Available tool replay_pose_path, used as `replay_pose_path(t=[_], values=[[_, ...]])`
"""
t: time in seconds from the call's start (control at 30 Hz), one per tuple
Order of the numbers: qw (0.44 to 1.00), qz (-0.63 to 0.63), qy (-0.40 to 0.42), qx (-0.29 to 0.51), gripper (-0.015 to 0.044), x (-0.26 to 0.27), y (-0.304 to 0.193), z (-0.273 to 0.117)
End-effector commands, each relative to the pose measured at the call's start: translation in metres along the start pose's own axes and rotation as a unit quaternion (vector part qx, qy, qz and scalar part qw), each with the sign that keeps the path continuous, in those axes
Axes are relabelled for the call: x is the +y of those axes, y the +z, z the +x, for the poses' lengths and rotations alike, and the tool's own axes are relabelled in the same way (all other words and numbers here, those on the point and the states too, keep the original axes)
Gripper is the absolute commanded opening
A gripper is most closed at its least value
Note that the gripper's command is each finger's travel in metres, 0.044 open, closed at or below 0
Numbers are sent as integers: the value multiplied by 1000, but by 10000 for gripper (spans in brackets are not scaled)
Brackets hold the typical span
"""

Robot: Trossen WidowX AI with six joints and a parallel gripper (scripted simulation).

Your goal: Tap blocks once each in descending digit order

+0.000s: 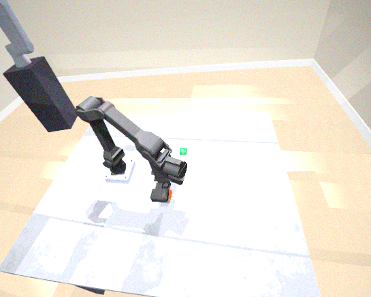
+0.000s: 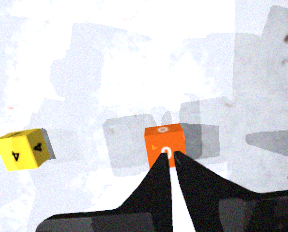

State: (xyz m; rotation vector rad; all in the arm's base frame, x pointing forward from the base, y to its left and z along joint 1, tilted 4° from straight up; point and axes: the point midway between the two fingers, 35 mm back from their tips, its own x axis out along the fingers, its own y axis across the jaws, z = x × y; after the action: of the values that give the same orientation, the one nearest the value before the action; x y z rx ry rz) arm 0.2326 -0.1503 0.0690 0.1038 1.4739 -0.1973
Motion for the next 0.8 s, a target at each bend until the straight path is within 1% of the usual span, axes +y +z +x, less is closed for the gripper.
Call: replay_pose_path(t=[0.0, 0.4, 0.63, 0.73, 0.77], values=[[1000, -2, 3, 3, 20, 1, -2, 9], [1000, -2, 3, 3, 20, 1, -2, 28], [1000, -2, 3, 3, 20, 2, -2, 29], [1000, -2, 3, 3, 20, 1, -2, 2], [1000, -2, 3, 3, 20, 1, -2, -1]])
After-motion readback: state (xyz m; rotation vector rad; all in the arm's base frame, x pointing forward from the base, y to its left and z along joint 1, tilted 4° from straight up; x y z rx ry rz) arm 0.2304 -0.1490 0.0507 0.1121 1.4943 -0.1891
